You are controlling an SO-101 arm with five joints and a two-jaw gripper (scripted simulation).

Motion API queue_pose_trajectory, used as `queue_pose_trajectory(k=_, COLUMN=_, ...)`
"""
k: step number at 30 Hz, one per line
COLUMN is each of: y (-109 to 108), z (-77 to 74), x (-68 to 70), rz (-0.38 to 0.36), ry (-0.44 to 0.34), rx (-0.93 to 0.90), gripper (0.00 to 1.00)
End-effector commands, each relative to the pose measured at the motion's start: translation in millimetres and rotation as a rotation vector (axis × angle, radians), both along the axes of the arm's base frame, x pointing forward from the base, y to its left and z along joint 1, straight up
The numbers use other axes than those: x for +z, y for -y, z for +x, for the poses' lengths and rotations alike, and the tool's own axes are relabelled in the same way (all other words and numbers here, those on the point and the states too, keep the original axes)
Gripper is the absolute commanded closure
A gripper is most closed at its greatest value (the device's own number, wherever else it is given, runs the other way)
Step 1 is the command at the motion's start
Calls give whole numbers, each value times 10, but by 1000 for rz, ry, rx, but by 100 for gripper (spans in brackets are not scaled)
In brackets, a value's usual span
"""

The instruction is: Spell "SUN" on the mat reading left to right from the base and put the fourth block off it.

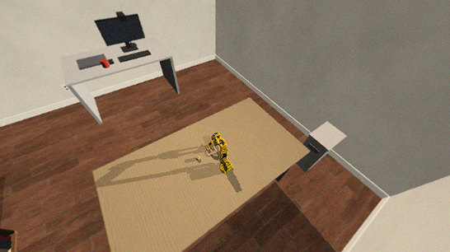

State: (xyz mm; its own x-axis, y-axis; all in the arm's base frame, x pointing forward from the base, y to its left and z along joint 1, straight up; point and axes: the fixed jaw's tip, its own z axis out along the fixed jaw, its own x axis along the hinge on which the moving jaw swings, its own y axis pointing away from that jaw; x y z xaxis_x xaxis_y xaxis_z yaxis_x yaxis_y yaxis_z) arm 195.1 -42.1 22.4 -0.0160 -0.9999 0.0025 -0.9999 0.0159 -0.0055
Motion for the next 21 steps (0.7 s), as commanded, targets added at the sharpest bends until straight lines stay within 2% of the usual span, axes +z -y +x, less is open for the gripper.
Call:
queue_pose_trajectory(k=1, y=10, z=103, x=92, rz=-14, ry=75, rx=1, gripper=100)
queue_pose_trajectory(k=13, y=11, z=105, x=67, rz=-14, ry=75, rx=1, gripper=99)
queue_pose_trajectory(k=21, y=11, z=105, x=67, rz=-14, ry=75, rx=1, gripper=88)
